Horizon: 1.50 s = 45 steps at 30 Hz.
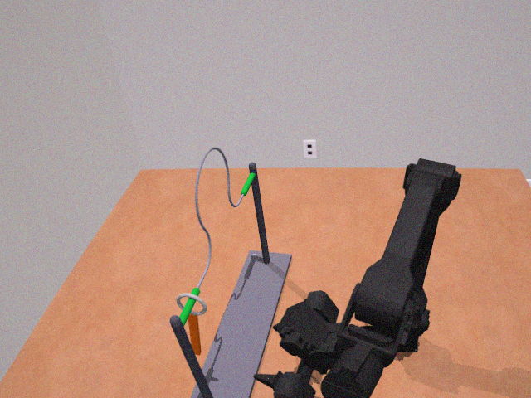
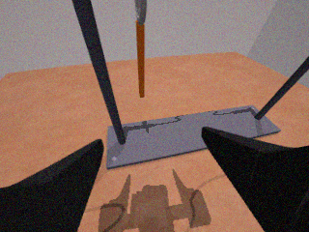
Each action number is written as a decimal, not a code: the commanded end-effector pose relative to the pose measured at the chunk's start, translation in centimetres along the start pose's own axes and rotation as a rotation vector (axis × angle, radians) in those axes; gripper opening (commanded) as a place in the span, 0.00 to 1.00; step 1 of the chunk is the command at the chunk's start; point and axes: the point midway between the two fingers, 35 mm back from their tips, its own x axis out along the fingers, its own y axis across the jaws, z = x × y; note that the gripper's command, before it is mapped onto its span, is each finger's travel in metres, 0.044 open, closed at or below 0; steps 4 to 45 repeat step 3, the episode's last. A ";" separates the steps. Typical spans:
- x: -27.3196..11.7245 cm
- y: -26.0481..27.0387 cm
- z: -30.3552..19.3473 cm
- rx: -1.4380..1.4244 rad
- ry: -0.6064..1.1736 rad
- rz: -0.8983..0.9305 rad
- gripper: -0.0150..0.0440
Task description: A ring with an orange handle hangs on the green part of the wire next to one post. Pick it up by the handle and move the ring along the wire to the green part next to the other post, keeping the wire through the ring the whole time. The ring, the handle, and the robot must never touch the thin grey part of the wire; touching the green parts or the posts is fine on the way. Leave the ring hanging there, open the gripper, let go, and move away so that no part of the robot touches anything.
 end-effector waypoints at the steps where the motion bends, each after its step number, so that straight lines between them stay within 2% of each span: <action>1: -0.1 -0.1 0.2 0.005 -0.005 -0.001 1.00; 45: -0.1 -0.1 0.2 0.005 -0.005 -0.001 1.00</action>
